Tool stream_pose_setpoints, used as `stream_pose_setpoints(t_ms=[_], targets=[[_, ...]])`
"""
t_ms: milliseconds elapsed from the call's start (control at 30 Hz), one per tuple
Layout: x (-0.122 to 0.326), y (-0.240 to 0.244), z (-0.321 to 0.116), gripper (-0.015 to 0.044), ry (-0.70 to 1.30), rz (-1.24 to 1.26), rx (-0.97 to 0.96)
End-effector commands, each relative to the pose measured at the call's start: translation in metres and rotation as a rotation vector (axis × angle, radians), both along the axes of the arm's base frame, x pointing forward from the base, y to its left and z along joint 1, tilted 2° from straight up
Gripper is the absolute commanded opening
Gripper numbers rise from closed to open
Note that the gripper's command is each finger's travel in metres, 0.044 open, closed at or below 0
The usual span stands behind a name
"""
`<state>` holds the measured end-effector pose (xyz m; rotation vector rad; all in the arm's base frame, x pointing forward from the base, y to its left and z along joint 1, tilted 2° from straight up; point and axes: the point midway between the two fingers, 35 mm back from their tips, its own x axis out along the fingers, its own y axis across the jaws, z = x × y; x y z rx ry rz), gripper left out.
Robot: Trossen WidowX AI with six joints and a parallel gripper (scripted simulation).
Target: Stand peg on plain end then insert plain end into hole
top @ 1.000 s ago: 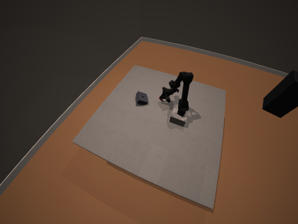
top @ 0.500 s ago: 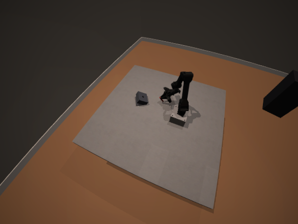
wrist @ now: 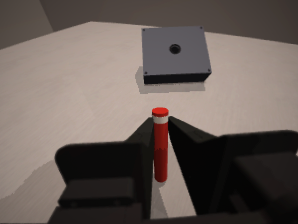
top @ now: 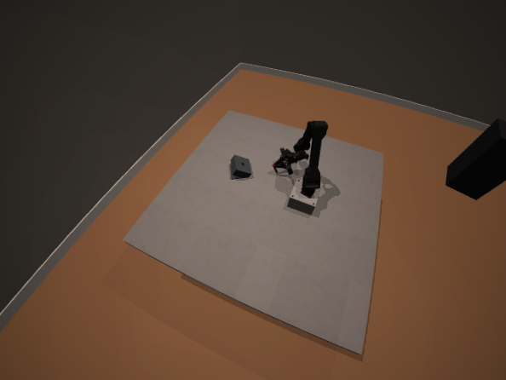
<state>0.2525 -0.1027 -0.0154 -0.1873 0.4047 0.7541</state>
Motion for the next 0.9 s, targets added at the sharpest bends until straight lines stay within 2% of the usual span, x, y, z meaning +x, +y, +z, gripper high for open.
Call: stream_pose_setpoints(t_ms=[0,533,867], targets=[[-0.0010,-0.0023,0.0004,0.0049,-0.028,0.000,0.020],[-0.0090,-0.0095,-0.0012,0.0049,-0.128,0.004,0.116],[-0.0088,-0.0100,-0.0021,0.0049,-0.117,0.004,0.098]])
